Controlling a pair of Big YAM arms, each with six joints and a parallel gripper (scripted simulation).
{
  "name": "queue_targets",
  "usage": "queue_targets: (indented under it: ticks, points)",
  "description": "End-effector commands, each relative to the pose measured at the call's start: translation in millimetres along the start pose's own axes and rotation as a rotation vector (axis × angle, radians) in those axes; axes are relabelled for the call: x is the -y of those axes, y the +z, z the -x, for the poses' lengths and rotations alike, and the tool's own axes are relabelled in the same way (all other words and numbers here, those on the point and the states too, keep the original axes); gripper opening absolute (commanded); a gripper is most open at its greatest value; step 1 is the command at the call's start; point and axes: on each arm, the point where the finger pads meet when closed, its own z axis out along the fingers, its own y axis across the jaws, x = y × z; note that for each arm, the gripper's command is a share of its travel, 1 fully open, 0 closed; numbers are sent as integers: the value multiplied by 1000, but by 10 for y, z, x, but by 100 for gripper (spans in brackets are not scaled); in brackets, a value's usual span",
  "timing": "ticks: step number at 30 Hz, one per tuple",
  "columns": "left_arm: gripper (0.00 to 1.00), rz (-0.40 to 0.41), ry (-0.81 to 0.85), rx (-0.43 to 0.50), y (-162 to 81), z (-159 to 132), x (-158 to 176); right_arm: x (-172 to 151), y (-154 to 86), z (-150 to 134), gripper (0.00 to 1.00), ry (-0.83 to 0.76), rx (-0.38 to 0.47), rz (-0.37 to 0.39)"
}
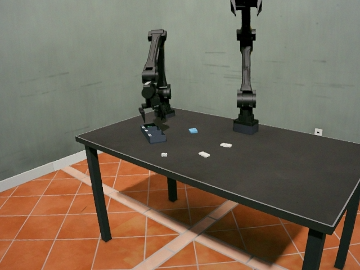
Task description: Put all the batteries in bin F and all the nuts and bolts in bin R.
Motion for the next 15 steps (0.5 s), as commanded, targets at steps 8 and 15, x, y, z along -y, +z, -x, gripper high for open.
queue_targets:
  ticks: [8, 15]
  points:
    - [100, -1, 9, 53, -256, 112, -11, 63, -676, 248, 100, -14, 58, -31]
    - [100, -1, 9, 53, -256, 112, -11, 57, -915, 236, 100, -14, 67, -34]
